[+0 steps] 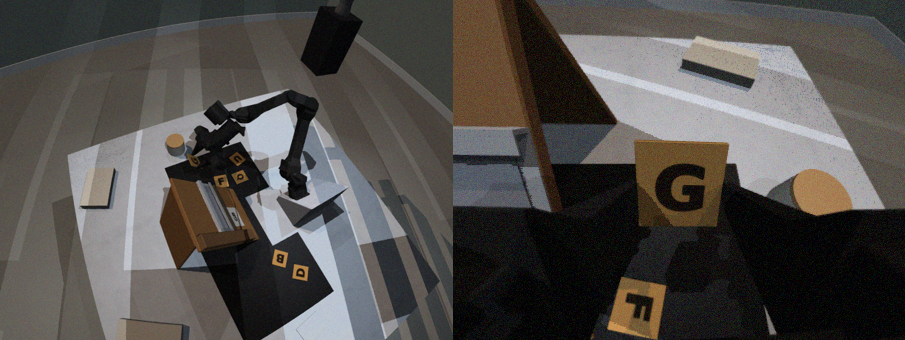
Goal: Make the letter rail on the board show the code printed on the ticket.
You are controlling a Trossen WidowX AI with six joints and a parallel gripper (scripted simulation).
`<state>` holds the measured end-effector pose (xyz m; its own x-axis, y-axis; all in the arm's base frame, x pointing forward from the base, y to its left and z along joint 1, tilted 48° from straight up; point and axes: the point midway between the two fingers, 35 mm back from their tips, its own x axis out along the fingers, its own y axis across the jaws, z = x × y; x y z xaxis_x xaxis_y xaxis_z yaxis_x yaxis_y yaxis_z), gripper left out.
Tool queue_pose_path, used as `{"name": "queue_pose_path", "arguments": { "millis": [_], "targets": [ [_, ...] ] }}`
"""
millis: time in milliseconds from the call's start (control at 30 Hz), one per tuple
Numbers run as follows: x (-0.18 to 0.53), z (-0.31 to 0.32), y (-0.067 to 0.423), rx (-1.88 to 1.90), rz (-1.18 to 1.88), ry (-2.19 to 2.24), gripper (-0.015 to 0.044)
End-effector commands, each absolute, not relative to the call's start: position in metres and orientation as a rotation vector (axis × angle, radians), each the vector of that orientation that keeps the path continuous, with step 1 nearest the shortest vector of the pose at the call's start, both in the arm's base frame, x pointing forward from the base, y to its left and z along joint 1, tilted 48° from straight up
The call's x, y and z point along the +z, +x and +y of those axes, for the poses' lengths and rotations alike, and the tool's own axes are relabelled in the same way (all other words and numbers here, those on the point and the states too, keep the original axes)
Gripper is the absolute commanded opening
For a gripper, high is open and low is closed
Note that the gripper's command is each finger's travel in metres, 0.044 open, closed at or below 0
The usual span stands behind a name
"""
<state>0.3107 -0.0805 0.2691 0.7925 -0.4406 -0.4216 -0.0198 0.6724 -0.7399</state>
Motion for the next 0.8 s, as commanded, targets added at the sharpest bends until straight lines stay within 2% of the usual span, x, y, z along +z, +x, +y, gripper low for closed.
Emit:
{"name": "queue_pose_path", "arguments": {
  "millis": [0,767],
  "targets": [
    [0.2678,-0.0815,0.3130,-0.249,0.621,-0.814,0.0000],
    [0.2621,-0.0768,0.3118,-0.249,0.622,-0.814,0.0000]
  ]
}}
